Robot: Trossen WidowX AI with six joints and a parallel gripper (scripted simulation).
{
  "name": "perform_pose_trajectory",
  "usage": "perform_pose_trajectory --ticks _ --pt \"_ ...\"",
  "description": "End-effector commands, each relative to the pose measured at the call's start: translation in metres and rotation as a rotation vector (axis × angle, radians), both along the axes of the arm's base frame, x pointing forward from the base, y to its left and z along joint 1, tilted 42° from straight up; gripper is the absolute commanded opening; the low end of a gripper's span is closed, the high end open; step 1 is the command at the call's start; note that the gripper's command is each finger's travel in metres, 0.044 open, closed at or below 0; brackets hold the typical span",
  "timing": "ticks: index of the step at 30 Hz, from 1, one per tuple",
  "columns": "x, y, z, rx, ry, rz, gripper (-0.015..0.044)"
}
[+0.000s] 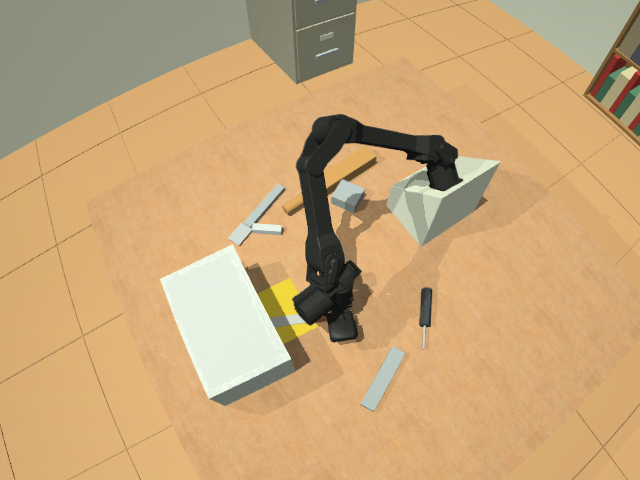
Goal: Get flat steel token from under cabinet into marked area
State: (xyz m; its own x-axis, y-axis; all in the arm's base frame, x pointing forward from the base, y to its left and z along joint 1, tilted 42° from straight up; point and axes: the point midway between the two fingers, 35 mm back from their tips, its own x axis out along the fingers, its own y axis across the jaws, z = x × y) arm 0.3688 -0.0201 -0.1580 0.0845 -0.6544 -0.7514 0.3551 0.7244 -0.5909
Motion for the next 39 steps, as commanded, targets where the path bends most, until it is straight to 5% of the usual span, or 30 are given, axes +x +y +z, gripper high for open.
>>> perform_pose_trajectory --ticks 1,39 --pt "-0.007 0.001 -0.002 -0.005 0.0 -0.003 0.0" --pt "-0.062 0.017 -0.023 -0.003 0.003 -0.003 0.0"
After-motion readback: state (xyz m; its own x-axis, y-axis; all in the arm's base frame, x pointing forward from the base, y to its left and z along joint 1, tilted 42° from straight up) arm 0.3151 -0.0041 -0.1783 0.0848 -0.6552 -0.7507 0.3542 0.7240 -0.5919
